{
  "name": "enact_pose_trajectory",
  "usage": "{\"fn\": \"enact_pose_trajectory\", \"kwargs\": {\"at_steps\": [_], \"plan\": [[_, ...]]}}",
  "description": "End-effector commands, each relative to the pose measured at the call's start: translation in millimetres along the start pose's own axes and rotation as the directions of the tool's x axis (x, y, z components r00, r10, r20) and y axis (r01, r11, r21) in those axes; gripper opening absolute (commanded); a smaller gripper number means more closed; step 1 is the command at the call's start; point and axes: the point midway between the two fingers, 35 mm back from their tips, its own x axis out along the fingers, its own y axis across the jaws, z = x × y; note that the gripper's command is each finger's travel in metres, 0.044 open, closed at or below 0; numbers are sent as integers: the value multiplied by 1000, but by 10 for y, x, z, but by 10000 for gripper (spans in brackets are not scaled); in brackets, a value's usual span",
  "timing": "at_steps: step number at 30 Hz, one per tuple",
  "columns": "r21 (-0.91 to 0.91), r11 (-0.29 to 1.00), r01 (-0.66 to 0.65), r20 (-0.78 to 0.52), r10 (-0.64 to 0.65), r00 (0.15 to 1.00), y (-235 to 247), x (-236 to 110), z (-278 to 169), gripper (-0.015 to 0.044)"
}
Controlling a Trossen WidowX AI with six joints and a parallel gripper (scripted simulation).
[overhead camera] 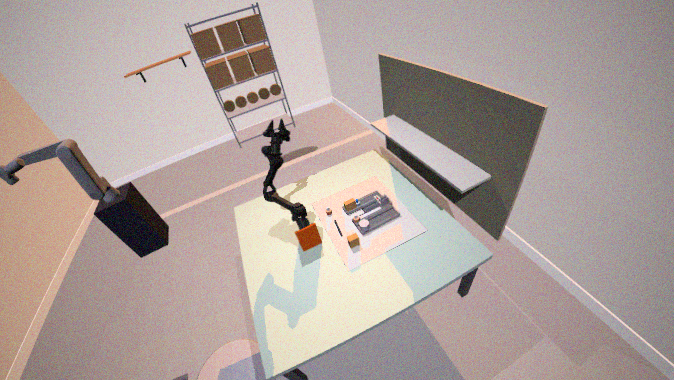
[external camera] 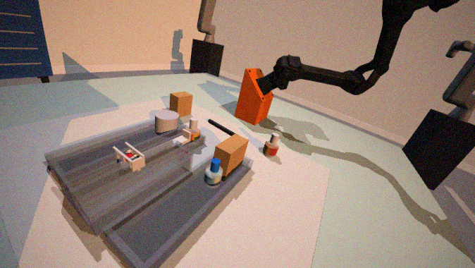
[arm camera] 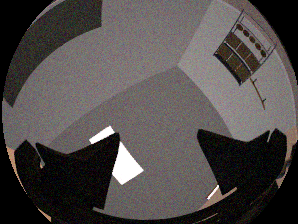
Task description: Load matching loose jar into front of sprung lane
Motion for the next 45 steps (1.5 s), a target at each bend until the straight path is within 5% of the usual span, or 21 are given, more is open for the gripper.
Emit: {"fn": "enact_pose_trajectory", "kwargs": {"at_steps": [1, 12, 20, 26, 30, 36, 45], "plan": [[1, 1000, -4, 3, 4, 1000, 15, 2, 6, 426], [265, 905, -332, 199, 285, 938, 1031, -42, 446, 440], [525, 467, -712, 487, 522, 701, 2045, -526, 1231, 440], [556, 111, -824, 626, 597, 503, 2402, -988, 1711, 440], [540, -36, -841, 679, 609, 410, 2522, -1200, 1888, 440], [420, -504, -755, 816, 573, 71, 2744, -1999, 2422, 440], [232, -950, -210, 841, 305, -447, 2558, -3366, 2889, 440]]}}
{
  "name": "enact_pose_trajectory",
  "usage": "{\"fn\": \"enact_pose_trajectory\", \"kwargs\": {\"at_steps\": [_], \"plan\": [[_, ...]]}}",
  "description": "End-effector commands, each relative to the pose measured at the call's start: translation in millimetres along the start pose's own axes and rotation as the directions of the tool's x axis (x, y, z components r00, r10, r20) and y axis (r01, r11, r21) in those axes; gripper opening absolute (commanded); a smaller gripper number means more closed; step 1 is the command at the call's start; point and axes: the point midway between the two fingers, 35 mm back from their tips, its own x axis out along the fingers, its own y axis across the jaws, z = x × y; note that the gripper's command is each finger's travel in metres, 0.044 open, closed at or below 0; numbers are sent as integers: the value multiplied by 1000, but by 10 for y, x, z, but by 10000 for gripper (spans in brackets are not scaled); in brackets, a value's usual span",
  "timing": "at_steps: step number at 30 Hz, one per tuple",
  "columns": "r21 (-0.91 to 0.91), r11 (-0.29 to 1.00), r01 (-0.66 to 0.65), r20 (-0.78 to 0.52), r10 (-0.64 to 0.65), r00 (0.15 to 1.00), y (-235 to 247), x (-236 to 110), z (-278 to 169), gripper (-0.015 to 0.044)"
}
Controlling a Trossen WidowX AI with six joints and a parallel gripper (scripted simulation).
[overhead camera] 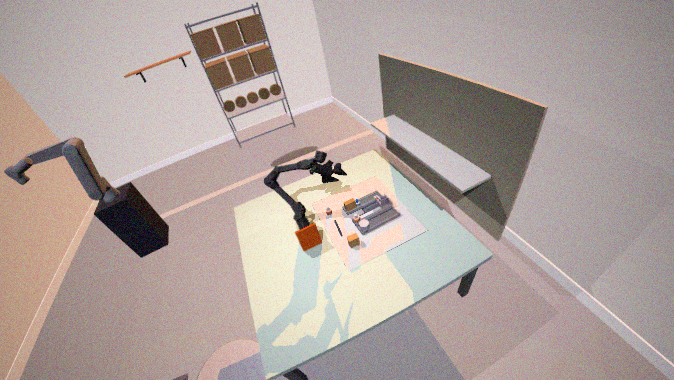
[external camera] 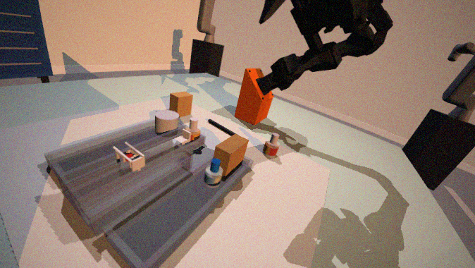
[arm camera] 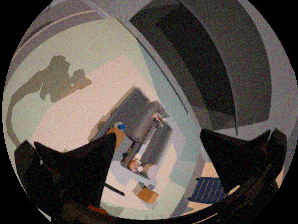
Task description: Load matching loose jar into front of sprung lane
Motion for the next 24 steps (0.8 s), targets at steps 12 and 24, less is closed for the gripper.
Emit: {"fn": "enact_pose_trajectory", "kwargs": {"at_steps": [12, 24], "plan": [[807, 573, -140, -351, 656, 668, 1530, 79, -1074, 440], [807, 574, -139, -351, 656, 669, 1660, 197, -1101, 440]]}}
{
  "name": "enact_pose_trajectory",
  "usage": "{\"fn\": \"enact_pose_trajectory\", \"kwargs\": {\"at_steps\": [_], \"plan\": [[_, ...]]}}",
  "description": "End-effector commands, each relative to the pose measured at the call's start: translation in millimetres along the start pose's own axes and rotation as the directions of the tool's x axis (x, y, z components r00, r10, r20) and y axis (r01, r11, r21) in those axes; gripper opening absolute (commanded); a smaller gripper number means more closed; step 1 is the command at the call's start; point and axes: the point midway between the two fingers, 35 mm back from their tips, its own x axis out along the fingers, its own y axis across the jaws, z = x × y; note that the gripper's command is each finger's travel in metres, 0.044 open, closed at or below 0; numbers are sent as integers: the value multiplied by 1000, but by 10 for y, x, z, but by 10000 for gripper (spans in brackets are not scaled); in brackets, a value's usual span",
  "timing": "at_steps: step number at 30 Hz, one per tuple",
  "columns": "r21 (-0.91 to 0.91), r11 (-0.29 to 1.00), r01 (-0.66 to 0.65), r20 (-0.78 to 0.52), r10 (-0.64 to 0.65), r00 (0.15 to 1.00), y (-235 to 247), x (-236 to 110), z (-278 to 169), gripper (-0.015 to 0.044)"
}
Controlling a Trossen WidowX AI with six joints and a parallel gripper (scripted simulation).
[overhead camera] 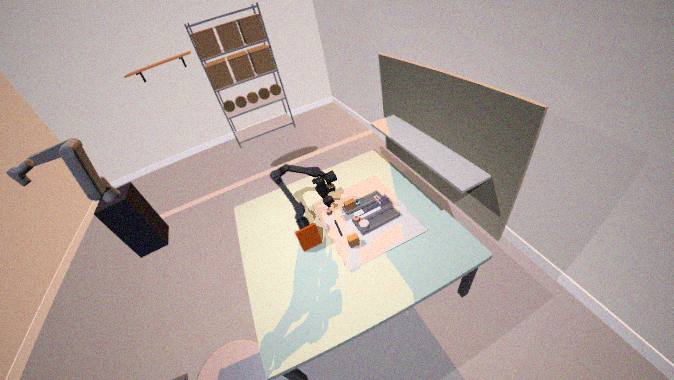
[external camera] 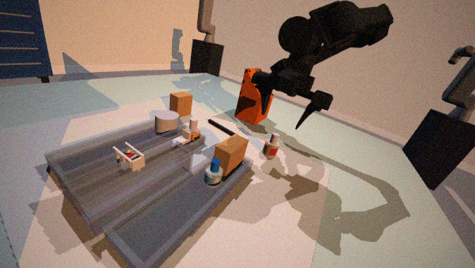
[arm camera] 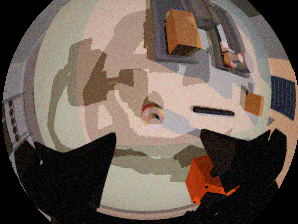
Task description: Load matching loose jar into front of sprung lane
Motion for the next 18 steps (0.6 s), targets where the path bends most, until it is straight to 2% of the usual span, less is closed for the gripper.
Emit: {"fn": "enact_pose_trajectory", "kwargs": {"at_steps": [1, 18], "plan": [[7, 1000, -6, -16, 6, 1000, 15, 249, -37, 440], [6, 1000, -9, -16, 9, 1000, 35, 499, -44, 440]]}}
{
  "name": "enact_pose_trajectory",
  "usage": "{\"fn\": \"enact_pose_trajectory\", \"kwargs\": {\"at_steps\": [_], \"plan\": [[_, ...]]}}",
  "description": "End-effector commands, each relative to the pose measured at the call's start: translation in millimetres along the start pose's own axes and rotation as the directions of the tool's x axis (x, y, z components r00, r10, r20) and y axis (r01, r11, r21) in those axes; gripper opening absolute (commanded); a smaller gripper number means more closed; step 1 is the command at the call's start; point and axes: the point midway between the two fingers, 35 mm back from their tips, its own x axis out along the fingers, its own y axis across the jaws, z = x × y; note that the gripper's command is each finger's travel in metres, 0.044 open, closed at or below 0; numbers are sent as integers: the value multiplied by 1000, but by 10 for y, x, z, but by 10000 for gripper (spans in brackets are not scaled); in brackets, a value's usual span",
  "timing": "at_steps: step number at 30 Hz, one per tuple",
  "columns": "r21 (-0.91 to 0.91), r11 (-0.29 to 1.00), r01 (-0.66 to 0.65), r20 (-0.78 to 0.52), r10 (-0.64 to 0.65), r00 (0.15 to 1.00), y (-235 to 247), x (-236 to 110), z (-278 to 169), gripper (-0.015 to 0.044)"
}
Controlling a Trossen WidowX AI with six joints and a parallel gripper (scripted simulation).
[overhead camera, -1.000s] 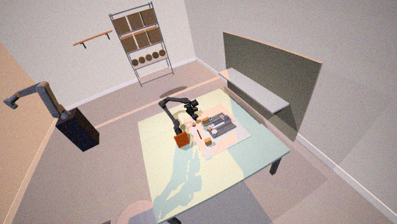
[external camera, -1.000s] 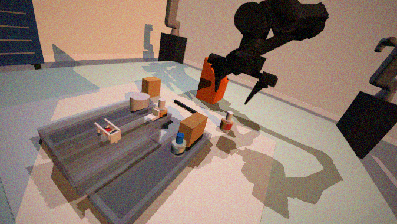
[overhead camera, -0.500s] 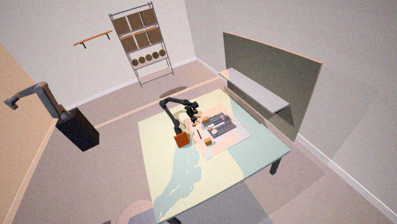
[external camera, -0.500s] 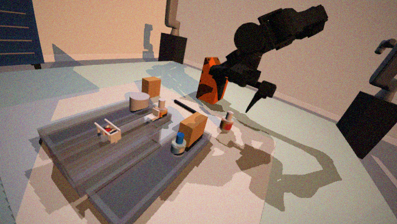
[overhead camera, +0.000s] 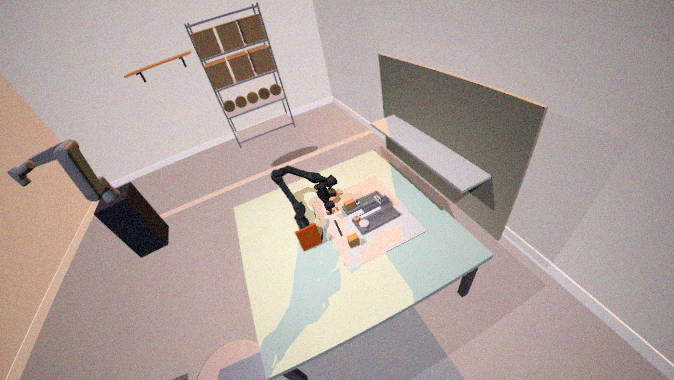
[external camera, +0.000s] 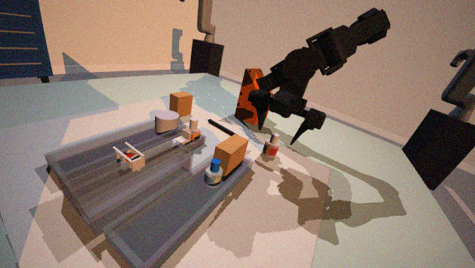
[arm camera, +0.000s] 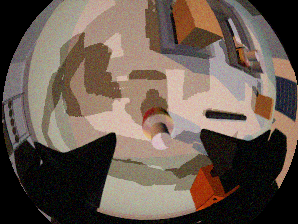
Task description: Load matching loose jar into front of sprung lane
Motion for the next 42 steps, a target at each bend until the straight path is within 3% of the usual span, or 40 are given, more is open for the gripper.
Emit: {"fn": "enact_pose_trajectory", "kwargs": {"at_steps": [1, 20, 30, 37, 42], "plan": [[5, 1000, 1, -7, -1, 1000, -9, 73, -21, 440], [5, 1000, -1, -7, 1, 1000, -5, 354, -28, 440], [5, 1000, -1, -7, 1, 1000, -5, 354, -28, 177], [5, 1000, -1, -7, 1, 1000, -5, 354, -28, 131], [4, 1000, 7, -6, -7, 1000, -30, 246, 7, 0]]}}
